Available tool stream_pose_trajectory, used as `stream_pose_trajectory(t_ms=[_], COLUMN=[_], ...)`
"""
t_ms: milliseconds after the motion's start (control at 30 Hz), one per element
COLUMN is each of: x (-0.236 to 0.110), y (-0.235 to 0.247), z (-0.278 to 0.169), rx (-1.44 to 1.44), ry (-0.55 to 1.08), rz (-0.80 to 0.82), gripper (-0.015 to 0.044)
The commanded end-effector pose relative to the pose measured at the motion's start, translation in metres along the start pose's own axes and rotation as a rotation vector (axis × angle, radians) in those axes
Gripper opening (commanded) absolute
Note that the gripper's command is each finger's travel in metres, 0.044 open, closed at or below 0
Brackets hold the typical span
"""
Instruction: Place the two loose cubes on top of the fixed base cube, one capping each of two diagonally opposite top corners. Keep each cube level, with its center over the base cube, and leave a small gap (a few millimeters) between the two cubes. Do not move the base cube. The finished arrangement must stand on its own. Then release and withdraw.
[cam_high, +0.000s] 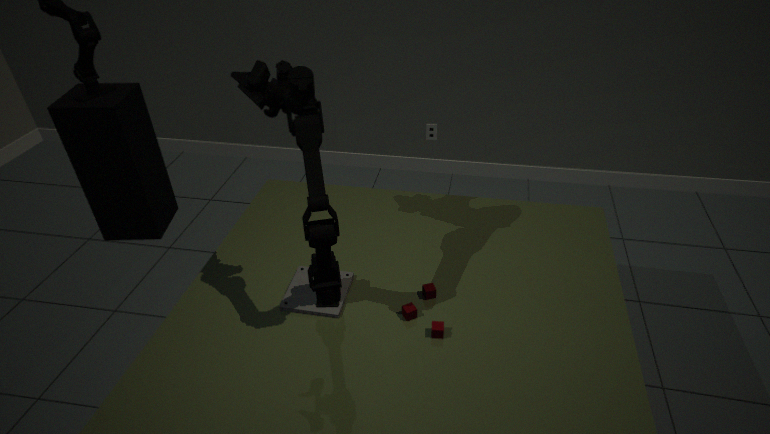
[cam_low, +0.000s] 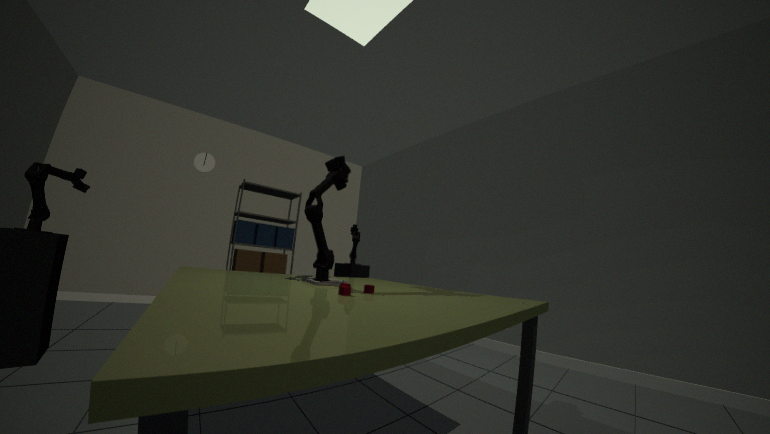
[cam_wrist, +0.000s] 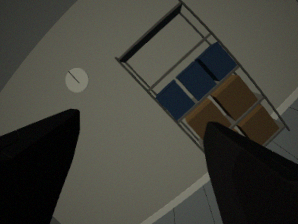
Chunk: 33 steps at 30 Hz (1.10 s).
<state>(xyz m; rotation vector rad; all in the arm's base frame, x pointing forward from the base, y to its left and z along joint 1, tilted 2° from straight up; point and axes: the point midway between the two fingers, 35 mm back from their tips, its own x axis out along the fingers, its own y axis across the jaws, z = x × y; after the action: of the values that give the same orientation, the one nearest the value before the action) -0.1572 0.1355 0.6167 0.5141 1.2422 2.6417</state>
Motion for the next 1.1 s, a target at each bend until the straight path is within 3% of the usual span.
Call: stream_pose_trajectory(t_ms=[0,233,467,767,1067], x=[-0.005,-0.036,-0.093,-0.196,-0.317], y=[-0.039,-0.108,-0.17,-0.232,-0.27], z=[0.029,0.08,0.122,0.151,0.145], rx=[-0.01,-0.037,-0.052,-0.036,0.041], ry=[-0.113,-0.309,-0.482,-0.668,-0.805], rz=[-0.126,-0.368,-0.623,-0.964,-1.306], gripper=[0.0265,0.0265,0.0265,0.0265,0.0265])
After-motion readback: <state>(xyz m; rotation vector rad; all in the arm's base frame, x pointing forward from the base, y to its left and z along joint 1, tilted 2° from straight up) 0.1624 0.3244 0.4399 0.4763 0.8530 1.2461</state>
